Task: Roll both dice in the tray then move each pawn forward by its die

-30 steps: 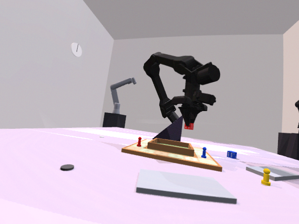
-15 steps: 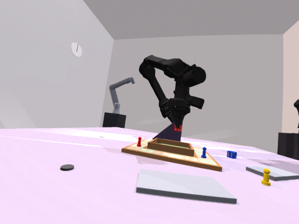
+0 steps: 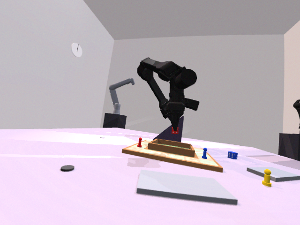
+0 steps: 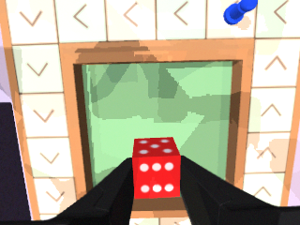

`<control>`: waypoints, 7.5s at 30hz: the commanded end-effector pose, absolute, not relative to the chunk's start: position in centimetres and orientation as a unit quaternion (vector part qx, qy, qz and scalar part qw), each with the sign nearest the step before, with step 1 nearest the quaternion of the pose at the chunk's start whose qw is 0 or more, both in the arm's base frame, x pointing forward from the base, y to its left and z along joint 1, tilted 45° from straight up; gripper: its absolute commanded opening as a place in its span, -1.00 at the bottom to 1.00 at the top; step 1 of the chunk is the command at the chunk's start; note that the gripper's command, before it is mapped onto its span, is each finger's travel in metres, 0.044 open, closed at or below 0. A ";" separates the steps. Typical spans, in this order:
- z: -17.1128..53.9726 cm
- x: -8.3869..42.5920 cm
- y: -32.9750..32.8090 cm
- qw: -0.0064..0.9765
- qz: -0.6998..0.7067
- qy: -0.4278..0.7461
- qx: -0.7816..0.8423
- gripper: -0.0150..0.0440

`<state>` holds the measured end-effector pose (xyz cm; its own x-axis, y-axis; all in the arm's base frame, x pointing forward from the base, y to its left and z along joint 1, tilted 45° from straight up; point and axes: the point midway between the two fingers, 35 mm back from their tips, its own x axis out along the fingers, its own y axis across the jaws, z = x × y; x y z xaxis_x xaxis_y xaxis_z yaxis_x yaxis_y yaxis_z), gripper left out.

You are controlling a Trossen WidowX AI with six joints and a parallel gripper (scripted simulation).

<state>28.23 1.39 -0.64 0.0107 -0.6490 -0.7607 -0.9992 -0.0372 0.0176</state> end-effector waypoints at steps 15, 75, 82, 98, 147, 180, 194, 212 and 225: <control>-1.7 27.4 0.8 0.444 0.490 0.537 -0.524 -0.49; 4.2 28.1 3.4 0.460 0.497 0.522 -0.519 1.00; 1.1 28.4 2.6 0.273 0.283 0.632 -0.668 1.00; -2.8 28.2 7.0 0.367 0.236 0.654 -0.619 0.44; -21.0 19.9 15.6 0.539 -0.021 0.689 -0.484 0.44; -23.2 20.1 13.3 0.539 -0.022 0.689 -0.485 -0.18; -22.1 20.2 16.1 0.546 -0.003 0.684 -0.484 -0.49; -14.6 20.1 22.2 0.539 -0.020 0.689 -0.484 -0.49; -11.7 24.3 19.1 0.488 0.065 0.686 -0.536 -0.49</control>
